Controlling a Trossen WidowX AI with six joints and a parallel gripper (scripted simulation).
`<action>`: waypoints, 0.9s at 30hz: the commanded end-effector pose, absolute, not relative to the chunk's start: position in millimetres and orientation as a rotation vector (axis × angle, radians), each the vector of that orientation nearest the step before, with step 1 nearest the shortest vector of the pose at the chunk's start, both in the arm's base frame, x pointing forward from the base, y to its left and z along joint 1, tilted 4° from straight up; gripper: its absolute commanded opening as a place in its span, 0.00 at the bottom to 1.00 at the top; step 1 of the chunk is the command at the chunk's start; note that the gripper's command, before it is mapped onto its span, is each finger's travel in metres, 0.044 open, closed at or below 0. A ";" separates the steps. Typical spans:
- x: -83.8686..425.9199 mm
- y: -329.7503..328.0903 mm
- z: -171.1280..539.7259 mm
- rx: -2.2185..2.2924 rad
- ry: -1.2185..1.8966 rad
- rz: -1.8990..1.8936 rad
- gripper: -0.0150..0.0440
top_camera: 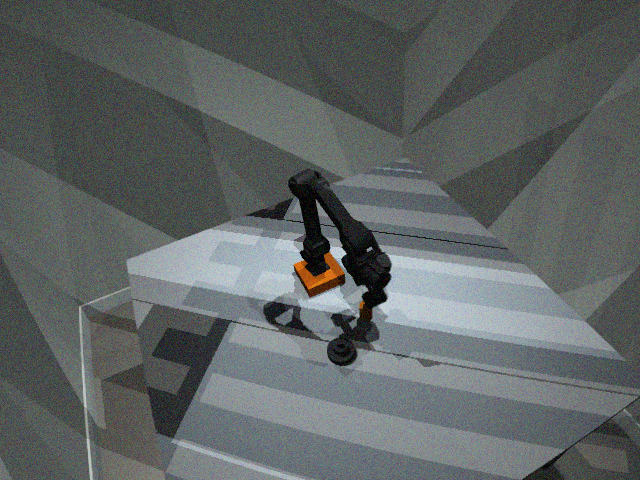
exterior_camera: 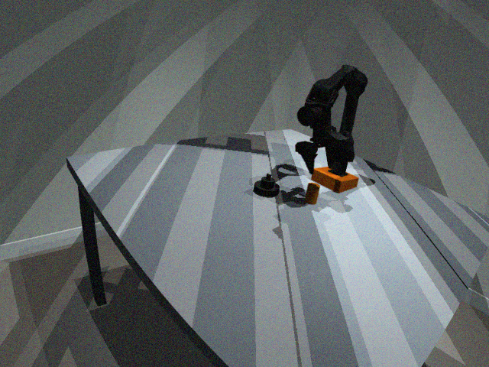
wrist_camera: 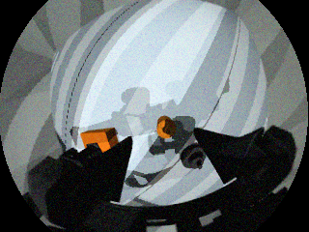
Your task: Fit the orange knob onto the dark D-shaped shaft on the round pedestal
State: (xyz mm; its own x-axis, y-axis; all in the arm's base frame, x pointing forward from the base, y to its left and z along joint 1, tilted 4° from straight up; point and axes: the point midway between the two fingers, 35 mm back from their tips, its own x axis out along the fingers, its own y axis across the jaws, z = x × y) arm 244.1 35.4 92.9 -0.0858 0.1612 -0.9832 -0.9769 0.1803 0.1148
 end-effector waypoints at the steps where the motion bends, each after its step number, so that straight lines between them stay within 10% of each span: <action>1: 249.2 30.7 108.1 -1.046 1.332 1.081 1.00; 12: 249.1 30.2 108.0 -0.999 1.357 1.032 1.00; 27: 249.1 30.2 107.1 0.091 1.606 -0.101 1.00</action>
State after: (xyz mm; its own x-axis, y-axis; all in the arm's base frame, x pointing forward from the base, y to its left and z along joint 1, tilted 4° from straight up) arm 249.3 31.2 107.5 -0.0384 0.0029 -0.9993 -0.4806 0.8767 0.0210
